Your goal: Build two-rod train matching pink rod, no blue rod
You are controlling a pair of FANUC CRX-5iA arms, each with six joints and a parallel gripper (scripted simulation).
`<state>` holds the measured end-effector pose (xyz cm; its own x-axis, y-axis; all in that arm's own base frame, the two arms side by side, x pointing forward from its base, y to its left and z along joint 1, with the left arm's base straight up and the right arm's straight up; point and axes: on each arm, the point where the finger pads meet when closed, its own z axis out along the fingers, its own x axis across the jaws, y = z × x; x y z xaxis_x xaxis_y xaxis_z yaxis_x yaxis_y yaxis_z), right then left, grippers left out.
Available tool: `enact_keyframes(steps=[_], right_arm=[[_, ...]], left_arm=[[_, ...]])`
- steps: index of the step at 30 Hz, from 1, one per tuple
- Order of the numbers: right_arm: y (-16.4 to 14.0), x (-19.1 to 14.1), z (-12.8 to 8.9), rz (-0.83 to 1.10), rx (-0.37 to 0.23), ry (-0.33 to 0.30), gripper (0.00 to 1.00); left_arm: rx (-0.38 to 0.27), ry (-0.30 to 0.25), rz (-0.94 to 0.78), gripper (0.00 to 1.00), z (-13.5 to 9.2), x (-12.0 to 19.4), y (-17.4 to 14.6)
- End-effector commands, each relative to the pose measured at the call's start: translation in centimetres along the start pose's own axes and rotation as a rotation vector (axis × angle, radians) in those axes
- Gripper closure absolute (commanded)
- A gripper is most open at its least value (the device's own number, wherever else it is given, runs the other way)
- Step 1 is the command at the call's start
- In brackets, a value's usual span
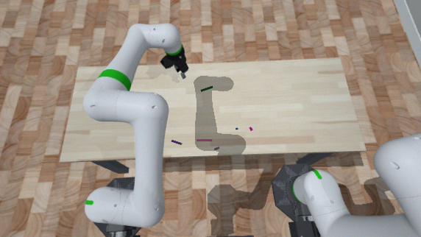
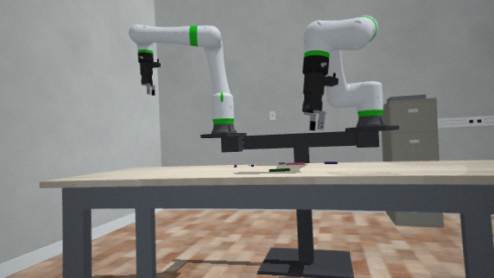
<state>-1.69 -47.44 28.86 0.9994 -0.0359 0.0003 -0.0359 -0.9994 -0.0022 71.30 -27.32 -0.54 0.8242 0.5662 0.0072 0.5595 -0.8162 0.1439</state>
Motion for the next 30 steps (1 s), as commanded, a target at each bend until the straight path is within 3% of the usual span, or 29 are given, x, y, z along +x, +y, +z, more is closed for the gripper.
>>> enact_keyframes(steps=[1,6,7,21,23,24,30], right_arm=[[0.0,0.0,-0.1,0.0,-0.002,0.0,0.0],[0.0,0.0,-0.1,0.0,-0.002,0.0,0.0],[0.0,0.0,-0.1,0.0,-0.002,0.0,0.0],[0.0,0.0,-0.1,0.0,-0.002,0.0,0.0],[0.0,0.0,-0.1,0.0,-0.002,0.0,0.0],[0.0,0.0,-0.1,0.0,-0.002,0.0,0.0],[0.0,0.0,-0.1,0.0,-0.002,0.0,0.0]], left_arm=[[0.016,-0.003,-0.089,0.0,0.9,-3.5,2.0],[0.023,-0.006,-0.134,0.0,1.5,-5.5,2.9],[0.03,-0.008,-0.179,0.0,2.0,-7.5,3.8],[0.063,-0.009,-0.382,0.0,4.3,-16.8,7.1],[0.063,-0.009,-0.382,0.0,4.3,-16.8,7.1],[0.07,-0.007,-0.426,0.0,4.8,-18.9,7.7],[0.083,-0.002,-0.51,0.0,5.8,-22.8,8.6]])
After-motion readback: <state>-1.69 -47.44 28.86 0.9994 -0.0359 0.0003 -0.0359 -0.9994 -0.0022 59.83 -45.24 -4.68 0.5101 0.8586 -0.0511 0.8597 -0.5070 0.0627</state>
